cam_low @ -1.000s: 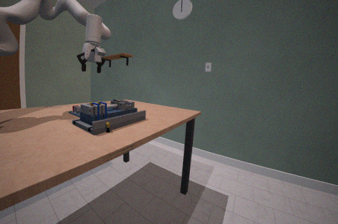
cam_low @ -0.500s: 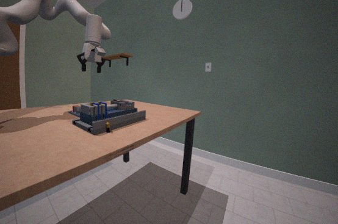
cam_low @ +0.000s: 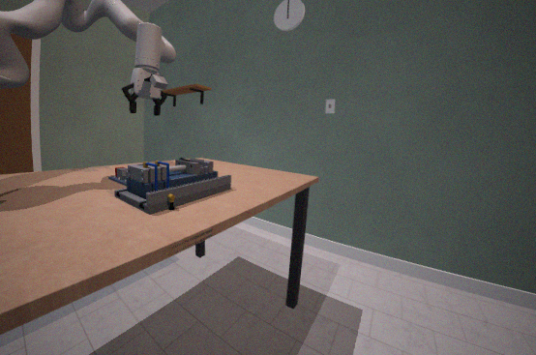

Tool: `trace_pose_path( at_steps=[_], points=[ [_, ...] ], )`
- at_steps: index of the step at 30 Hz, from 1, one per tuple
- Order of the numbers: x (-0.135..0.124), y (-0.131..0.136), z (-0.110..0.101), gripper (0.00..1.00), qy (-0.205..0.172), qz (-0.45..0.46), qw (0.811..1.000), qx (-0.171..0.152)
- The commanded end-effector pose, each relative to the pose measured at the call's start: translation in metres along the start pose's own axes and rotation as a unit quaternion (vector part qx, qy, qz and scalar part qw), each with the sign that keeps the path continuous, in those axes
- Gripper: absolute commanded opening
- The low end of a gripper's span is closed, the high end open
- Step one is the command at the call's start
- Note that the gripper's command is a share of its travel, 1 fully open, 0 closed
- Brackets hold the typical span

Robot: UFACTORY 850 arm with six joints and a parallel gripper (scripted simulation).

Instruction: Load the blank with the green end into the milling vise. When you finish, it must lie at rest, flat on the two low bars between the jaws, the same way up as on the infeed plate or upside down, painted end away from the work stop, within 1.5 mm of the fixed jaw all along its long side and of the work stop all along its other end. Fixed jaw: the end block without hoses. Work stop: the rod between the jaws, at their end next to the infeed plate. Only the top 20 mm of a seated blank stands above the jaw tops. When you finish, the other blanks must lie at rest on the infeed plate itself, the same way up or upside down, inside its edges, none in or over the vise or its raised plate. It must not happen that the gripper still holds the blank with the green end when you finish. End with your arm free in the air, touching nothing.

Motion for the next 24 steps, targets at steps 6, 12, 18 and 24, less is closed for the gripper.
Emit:
trace_pose_path(
  at_steps=[6,12,18,24],
  points=[
    [0.000,0.000,-0.001,1.00,0.000,0.000,1.000,0.001],
    [0.000,0.000,-0.001,1.00,0.000,0.000,1.000,0.001],
    [-0.015,-0.002,-0.033,1.00,0.000,0.000,1.000,0.001],
    [-0.025,-0.003,-0.055,1.00,0.000,0.000,1.000,0.001]
  ],
)
Point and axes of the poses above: the point where the finger pads meet when closed, its own z axis out along the fingers, its own y axis across the jaws, x = y × z, the point moved 9 cm from there along -z, back along the fingers, and after that the axes turned 6 degrees about -z, right-handed, at the moved point
